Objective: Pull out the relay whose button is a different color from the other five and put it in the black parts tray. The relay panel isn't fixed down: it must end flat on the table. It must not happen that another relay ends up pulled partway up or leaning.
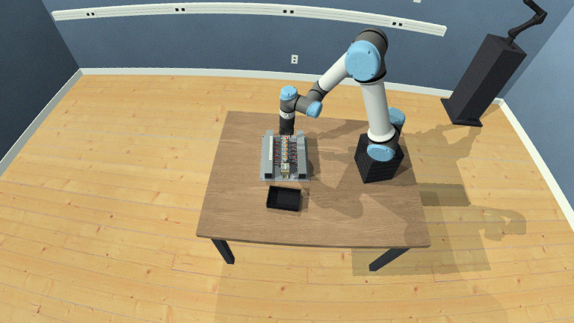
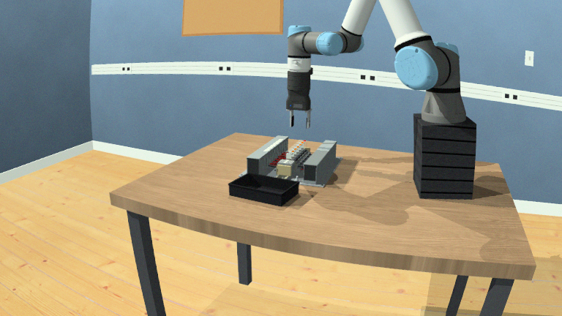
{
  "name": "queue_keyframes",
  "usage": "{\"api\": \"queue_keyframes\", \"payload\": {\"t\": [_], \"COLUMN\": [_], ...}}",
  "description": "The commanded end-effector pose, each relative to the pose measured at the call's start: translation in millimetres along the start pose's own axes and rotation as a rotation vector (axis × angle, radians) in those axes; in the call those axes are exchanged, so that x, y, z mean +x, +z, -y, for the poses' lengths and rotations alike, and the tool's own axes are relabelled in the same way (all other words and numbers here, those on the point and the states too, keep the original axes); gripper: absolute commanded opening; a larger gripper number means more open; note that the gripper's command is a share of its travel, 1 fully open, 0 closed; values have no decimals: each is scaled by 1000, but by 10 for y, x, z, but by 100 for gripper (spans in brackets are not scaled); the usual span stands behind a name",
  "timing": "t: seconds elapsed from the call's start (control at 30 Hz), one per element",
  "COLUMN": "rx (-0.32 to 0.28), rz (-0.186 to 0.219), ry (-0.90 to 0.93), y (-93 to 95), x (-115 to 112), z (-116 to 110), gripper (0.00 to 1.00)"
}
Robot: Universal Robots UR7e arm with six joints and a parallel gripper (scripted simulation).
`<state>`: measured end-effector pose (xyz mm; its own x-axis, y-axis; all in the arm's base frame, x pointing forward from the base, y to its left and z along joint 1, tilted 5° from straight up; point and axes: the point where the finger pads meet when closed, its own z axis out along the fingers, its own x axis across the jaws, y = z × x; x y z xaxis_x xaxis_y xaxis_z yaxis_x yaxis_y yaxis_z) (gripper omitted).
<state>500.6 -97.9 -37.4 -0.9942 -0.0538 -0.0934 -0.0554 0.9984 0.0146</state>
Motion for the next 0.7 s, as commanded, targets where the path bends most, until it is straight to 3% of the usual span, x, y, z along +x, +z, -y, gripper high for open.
{"api": "queue_keyframes", "payload": {"t": [0.0, 0.43, 0.67], "rx": [1, 1, 1], "rz": [1, 1, 1], "ry": [0, 0, 0], "y": [-5, -5, -5], "x": [-5, -5, -5], "z": [2, -10, -256], "gripper": [98, 98, 98]}}
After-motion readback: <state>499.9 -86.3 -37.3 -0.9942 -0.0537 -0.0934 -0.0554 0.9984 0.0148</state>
